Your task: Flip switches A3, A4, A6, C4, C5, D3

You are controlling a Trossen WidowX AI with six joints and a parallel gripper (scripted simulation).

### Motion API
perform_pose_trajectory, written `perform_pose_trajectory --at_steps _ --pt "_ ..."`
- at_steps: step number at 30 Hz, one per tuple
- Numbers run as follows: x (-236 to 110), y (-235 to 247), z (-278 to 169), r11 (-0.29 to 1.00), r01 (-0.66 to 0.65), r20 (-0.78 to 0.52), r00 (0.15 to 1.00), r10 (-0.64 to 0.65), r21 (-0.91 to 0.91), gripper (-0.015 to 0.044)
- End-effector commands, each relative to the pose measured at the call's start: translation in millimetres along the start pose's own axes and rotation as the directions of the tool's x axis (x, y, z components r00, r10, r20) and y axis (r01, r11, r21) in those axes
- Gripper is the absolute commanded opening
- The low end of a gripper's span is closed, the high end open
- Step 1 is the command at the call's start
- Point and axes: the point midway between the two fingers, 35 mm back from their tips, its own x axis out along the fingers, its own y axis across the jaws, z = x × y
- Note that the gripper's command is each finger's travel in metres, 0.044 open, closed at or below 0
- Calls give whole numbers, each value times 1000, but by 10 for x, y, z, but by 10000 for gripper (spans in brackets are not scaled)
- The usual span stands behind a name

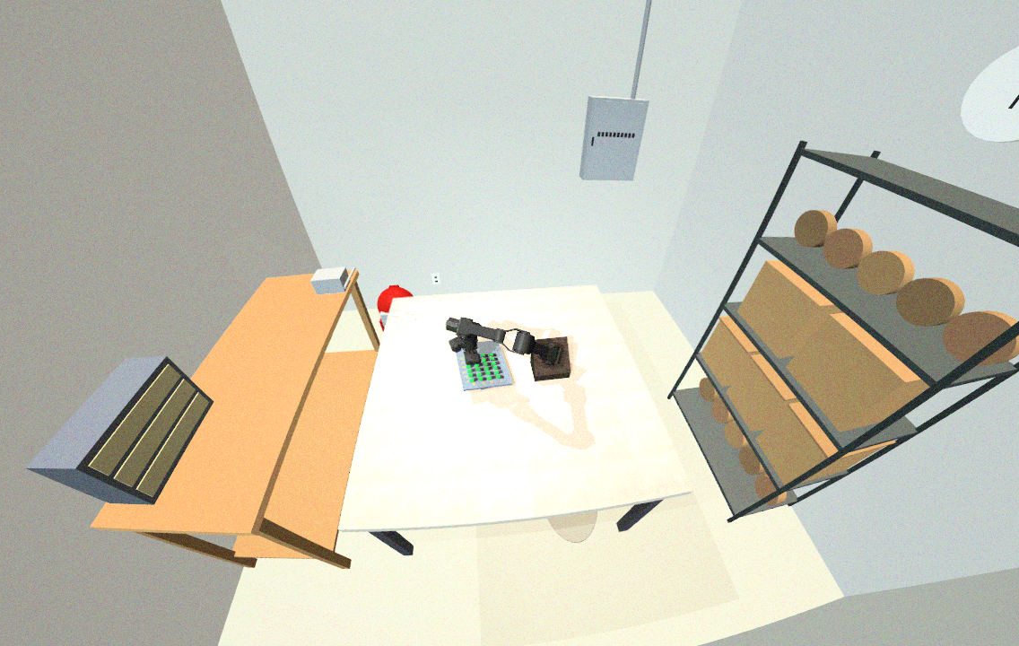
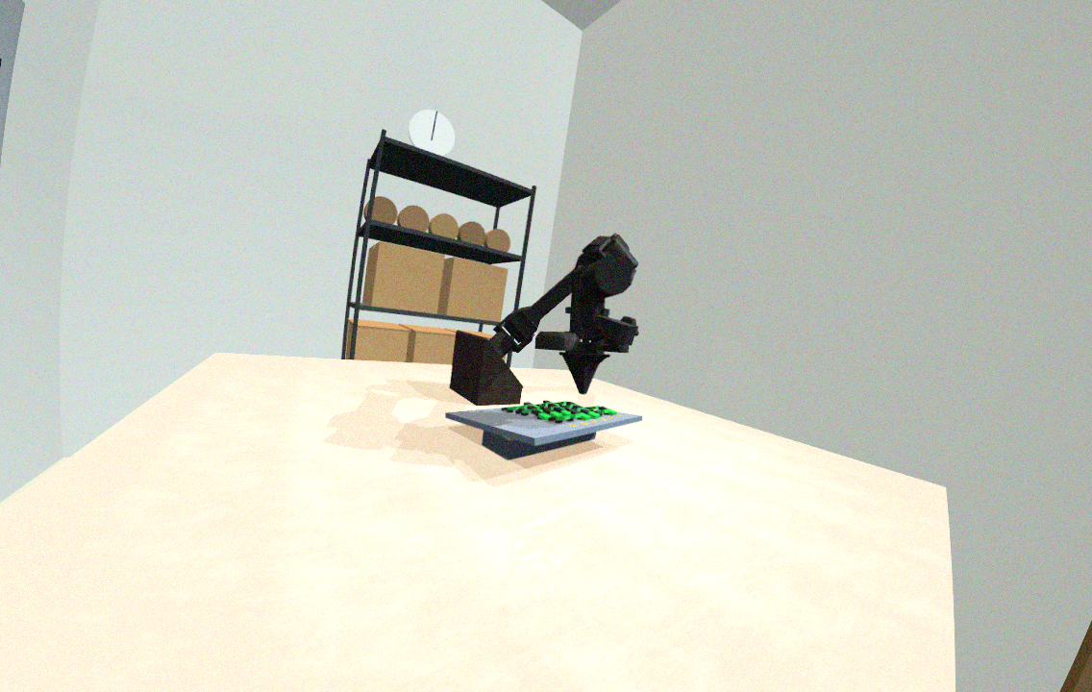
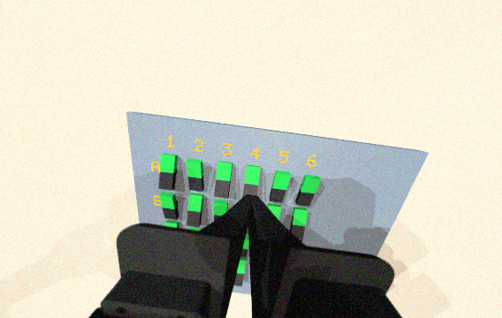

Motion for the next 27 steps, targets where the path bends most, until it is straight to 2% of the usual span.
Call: perform_pose_trajectory --at_steps 1,5,11,15,18,27 --pt "-294 10 25 1000 15 31 999 -15 -12 0" --pt "-295 -12 27 1000 15 31 999 -15 -12 0" --pt "-308 -539 31 1000 18 31 999 -18 -14 0" --pt "-264 -540 35 1000 18 28 999 -18 -14 0" --pt "42 -541 53 1000 17 6 1000 -17 -14 0" --pt "54 -541 53 1000 17 6 1000 -17 -14 0"
